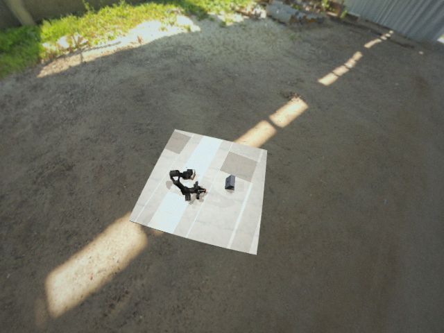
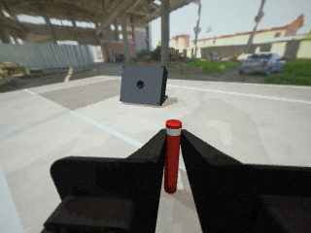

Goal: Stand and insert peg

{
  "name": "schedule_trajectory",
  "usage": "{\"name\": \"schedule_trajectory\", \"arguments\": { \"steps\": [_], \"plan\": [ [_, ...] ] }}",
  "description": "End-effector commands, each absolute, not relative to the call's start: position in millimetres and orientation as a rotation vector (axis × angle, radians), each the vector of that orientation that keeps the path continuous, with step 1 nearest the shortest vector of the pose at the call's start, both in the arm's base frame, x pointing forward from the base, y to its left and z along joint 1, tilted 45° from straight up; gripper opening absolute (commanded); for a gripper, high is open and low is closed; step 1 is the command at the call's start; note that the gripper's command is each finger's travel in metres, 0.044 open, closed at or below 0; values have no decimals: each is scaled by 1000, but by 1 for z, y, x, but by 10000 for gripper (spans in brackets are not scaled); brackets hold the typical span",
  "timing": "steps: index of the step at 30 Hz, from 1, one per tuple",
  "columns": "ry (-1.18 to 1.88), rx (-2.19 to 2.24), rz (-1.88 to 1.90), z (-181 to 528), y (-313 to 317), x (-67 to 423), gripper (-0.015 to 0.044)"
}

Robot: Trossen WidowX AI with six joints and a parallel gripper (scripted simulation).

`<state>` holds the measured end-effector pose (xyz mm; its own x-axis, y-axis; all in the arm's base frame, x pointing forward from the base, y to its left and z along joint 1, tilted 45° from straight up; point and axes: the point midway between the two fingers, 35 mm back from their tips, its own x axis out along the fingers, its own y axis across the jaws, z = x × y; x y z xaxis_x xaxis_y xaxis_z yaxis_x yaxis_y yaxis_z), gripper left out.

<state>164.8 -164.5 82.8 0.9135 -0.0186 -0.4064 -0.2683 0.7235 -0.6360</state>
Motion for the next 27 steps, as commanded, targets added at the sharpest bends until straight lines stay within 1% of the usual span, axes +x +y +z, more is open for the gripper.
{"name": "schedule_trajectory", "arguments": {
  "steps": [1, 26, 27],
  "plan": [
    [407, -754, 142, 82, -166, 163, 49],
    [352, -756, 159, 81, -167, 159, 49],
    [348, -756, 159, 82, -165, 160, 56]
  ]
}}
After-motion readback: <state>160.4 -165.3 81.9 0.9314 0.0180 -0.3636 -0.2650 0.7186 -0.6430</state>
